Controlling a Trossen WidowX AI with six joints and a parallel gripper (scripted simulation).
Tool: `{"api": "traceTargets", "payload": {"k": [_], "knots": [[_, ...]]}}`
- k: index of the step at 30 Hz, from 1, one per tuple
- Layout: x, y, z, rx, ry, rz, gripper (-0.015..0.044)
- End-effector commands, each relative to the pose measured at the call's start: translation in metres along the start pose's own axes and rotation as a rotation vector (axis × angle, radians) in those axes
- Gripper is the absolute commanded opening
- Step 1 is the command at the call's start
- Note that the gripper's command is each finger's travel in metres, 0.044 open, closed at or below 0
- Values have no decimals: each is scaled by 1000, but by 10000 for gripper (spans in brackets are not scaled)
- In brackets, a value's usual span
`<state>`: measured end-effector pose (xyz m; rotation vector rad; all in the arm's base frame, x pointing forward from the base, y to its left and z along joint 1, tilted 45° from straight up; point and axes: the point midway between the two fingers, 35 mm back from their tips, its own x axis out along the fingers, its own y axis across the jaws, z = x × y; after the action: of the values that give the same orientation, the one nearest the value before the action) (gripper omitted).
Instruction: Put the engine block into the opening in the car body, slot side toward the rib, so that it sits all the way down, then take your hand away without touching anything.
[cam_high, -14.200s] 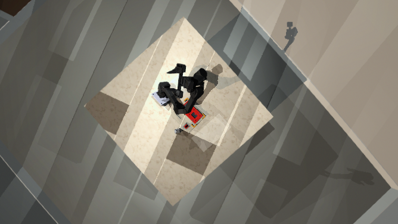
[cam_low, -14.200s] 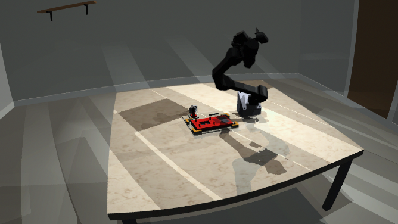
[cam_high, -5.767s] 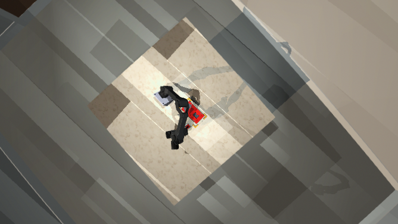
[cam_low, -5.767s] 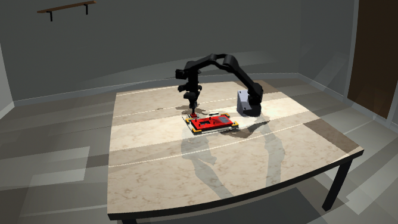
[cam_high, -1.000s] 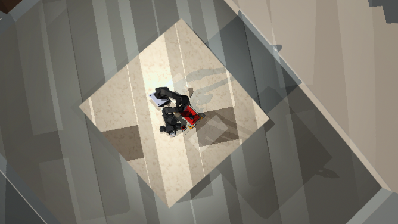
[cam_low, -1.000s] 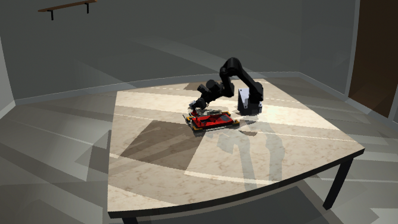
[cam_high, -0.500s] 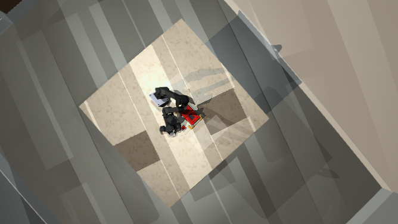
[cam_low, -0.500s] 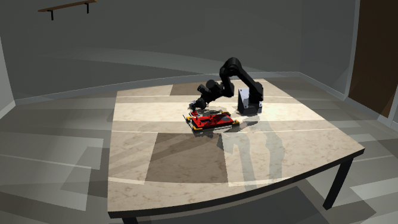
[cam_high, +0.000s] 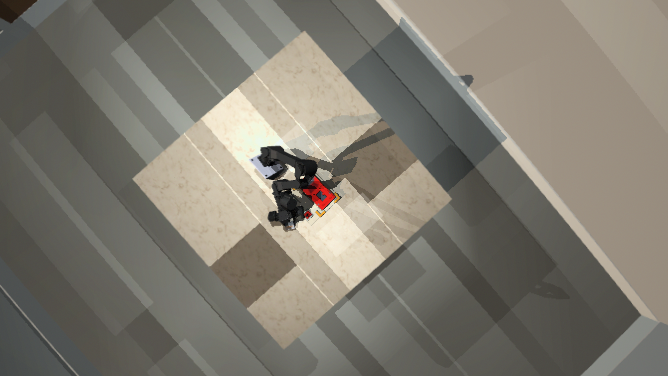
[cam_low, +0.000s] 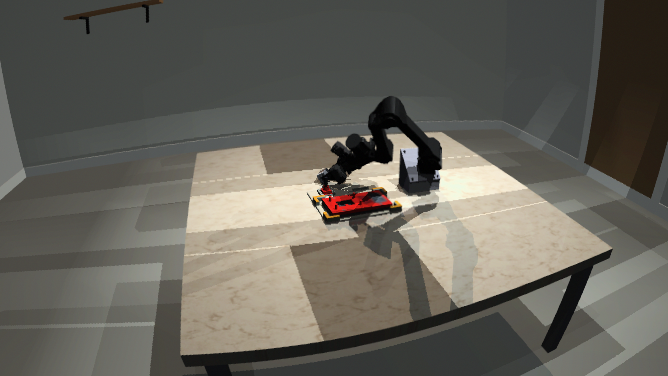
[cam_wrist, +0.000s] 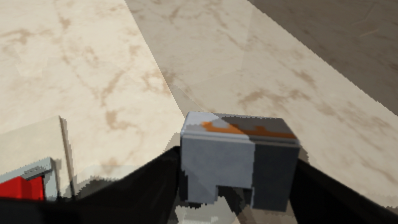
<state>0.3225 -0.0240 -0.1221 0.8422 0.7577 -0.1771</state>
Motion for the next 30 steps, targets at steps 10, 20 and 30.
{"api": "traceTargets", "payload": {"k": [10,20,30], "knots": [[0,0,0,0,0,0,289],[0,0,0,0,0,0,440],[-30,0,8,-3,10,0,440]]}}
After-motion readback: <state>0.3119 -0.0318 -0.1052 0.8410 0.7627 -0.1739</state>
